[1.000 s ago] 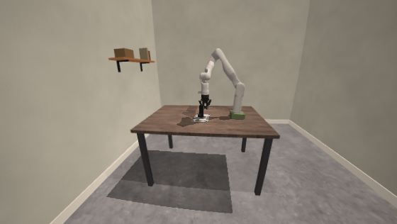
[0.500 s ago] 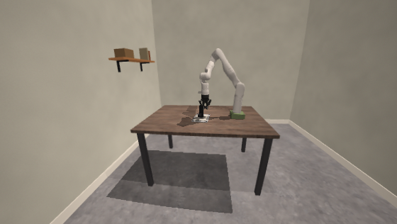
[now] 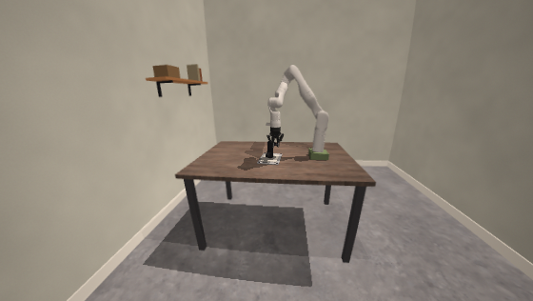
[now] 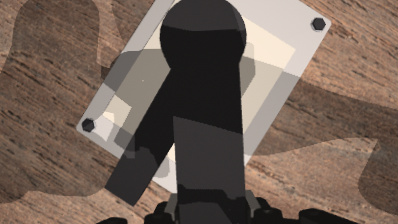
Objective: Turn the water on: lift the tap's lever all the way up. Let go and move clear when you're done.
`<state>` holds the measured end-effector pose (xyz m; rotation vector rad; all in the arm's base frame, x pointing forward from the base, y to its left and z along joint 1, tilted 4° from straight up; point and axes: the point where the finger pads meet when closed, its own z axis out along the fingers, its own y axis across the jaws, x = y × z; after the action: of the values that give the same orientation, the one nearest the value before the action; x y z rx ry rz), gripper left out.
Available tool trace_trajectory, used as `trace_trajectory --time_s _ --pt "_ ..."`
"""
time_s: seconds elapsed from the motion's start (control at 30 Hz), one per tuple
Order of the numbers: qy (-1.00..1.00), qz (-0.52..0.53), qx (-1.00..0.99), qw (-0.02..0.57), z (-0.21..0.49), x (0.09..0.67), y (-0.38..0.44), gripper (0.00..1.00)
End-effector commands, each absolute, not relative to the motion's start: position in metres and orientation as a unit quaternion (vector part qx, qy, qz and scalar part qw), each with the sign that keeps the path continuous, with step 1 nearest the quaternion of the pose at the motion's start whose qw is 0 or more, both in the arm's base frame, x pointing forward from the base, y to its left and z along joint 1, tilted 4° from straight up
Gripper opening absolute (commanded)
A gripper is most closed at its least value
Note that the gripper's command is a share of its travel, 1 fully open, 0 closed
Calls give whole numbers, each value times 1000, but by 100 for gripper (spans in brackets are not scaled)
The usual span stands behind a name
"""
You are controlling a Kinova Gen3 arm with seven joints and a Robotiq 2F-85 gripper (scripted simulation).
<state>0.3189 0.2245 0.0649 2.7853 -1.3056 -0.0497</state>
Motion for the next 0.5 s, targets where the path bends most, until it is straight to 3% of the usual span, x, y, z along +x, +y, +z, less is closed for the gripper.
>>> trace_trajectory --time_s 0.0,0.47 --pt "-424 -16 905 32 65 319 225 10" --pt "-424 -16 905 32 77 322 223 10"
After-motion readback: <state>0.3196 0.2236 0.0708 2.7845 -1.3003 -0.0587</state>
